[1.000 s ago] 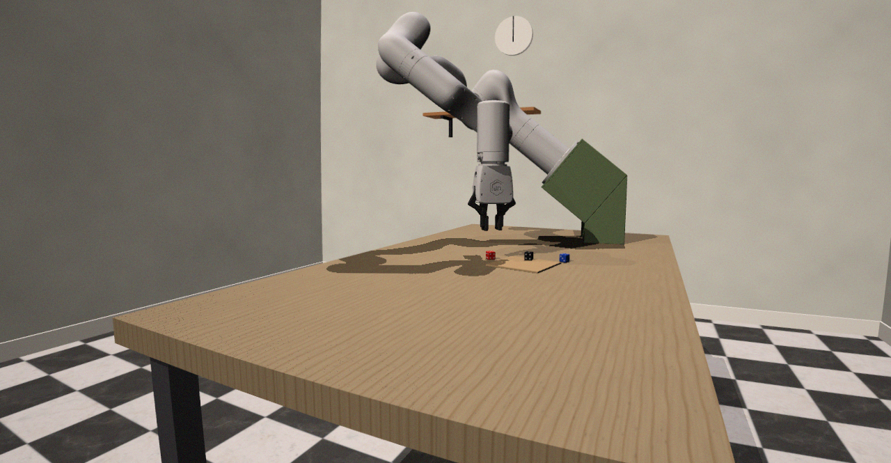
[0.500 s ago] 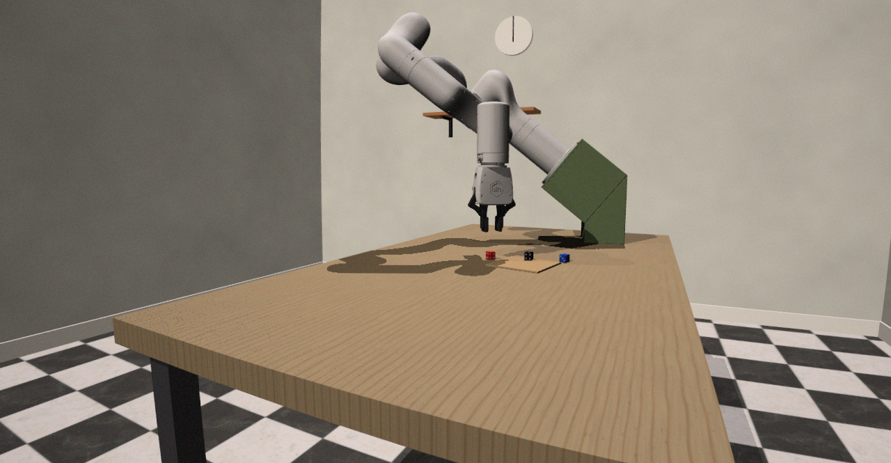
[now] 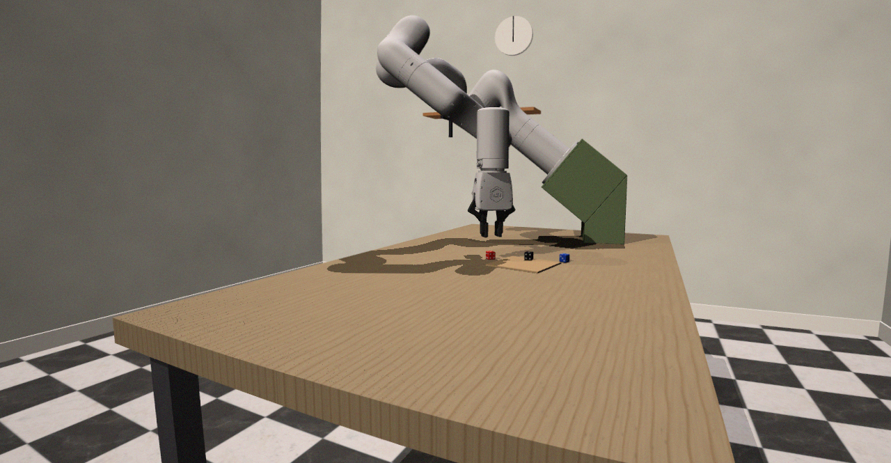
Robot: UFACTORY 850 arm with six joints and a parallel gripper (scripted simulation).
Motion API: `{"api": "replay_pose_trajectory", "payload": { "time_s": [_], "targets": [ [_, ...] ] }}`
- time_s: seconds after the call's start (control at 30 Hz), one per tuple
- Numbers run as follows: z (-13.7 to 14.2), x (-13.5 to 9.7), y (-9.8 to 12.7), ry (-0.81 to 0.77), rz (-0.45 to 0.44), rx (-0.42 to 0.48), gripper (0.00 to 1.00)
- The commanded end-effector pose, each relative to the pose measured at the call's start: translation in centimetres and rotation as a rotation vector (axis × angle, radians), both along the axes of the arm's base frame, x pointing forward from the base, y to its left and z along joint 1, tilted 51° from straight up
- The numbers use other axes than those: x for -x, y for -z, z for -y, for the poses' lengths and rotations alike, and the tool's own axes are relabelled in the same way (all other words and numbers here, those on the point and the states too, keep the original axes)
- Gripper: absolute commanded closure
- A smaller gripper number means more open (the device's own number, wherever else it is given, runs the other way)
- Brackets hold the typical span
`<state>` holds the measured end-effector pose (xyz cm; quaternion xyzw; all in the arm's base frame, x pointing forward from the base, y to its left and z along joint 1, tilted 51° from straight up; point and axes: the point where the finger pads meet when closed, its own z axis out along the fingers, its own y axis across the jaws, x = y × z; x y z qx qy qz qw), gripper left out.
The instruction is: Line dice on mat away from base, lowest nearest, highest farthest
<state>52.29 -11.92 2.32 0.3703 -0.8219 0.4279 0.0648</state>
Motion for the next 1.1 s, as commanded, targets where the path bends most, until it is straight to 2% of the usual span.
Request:
{"api": "replay_pose_trajectory", "payload": {
  "time_s": [0.0,1.07],
  "targets": [
    [0.4,-0.2,0.3,-0.001,0.001,0.0,0.64],
    [2.5,-0.9,2.0,-0.001,0.001,0.0,0.64]
  ]
}}
